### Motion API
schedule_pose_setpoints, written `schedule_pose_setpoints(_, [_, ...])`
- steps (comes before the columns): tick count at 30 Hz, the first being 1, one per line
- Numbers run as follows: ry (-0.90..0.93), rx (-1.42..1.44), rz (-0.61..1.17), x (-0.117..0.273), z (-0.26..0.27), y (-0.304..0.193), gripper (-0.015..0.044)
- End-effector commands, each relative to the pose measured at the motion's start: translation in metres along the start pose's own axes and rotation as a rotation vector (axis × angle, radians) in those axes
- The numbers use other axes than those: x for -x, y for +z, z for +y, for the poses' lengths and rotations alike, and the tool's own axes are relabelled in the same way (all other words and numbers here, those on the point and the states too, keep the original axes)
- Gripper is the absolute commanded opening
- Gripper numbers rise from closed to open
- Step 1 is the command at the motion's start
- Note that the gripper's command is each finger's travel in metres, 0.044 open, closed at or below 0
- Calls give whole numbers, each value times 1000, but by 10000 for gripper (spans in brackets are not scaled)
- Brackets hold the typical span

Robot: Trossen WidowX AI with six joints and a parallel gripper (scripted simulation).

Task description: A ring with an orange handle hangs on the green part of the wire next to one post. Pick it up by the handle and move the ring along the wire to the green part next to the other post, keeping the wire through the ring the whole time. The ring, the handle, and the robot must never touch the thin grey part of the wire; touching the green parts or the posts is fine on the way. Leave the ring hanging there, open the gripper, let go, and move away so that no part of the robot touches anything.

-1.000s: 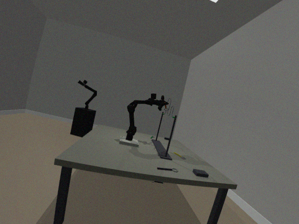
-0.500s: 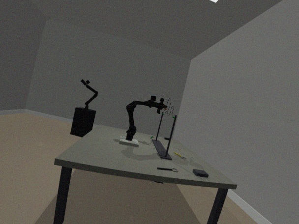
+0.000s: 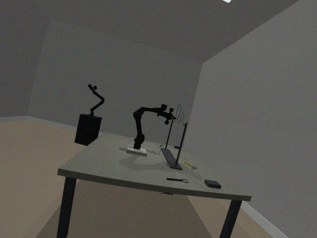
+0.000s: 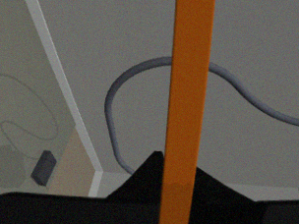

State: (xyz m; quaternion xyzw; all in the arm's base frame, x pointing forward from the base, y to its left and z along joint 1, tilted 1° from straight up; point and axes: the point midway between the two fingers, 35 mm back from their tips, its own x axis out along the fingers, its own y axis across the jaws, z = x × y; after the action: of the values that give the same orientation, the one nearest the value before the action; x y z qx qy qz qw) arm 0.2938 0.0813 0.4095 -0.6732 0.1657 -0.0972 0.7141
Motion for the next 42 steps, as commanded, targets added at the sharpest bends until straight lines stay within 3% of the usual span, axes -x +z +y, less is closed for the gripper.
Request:
schedule_pose_setpoints(1, [44, -78, -11, -1, 13, 0, -150])
schedule_pose_setpoints(20, [258, -491, -141, -8, 84, 22, -150])
schedule_pose_setpoints(42, [508, -981, -203, 15, 145, 78, -150])
